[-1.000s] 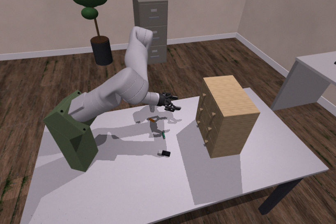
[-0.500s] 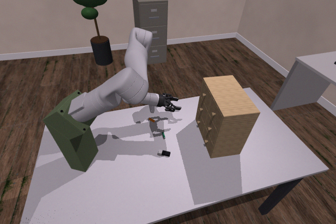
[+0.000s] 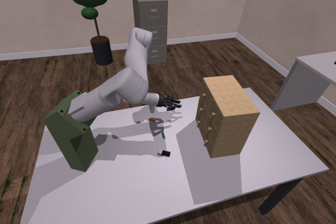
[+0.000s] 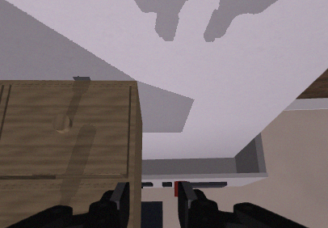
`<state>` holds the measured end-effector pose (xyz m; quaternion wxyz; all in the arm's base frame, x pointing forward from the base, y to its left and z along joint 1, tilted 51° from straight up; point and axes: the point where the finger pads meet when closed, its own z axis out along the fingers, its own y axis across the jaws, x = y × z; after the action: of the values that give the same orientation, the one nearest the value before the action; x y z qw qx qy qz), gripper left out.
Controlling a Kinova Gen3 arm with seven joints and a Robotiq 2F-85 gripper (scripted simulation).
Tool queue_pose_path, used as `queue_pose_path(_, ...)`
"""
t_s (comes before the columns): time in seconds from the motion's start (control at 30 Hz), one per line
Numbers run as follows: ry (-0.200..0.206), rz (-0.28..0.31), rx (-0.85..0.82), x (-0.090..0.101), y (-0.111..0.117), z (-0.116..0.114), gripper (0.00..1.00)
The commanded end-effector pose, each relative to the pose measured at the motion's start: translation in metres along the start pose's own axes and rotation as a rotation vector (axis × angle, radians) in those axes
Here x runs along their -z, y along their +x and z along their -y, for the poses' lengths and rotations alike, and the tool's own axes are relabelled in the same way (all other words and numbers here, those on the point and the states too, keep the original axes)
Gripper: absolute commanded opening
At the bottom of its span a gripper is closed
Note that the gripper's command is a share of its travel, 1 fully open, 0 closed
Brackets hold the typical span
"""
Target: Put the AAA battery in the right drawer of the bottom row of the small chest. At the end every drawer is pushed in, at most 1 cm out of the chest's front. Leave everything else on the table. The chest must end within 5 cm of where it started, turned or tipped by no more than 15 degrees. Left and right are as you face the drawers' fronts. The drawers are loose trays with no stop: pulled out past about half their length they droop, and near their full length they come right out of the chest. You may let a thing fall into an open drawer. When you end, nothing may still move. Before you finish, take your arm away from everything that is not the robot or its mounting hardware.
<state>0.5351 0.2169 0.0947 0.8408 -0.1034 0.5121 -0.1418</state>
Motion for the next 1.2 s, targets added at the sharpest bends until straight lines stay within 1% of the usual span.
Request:
queue_pose_path(0.0,0.0,0.001,-0.001,0.0,-0.0008,-0.0005,0.33)
queue_pose_path(1.17,0.0,0.001,-0.001,-0.0011,-0.0001,0.0024,0.33)
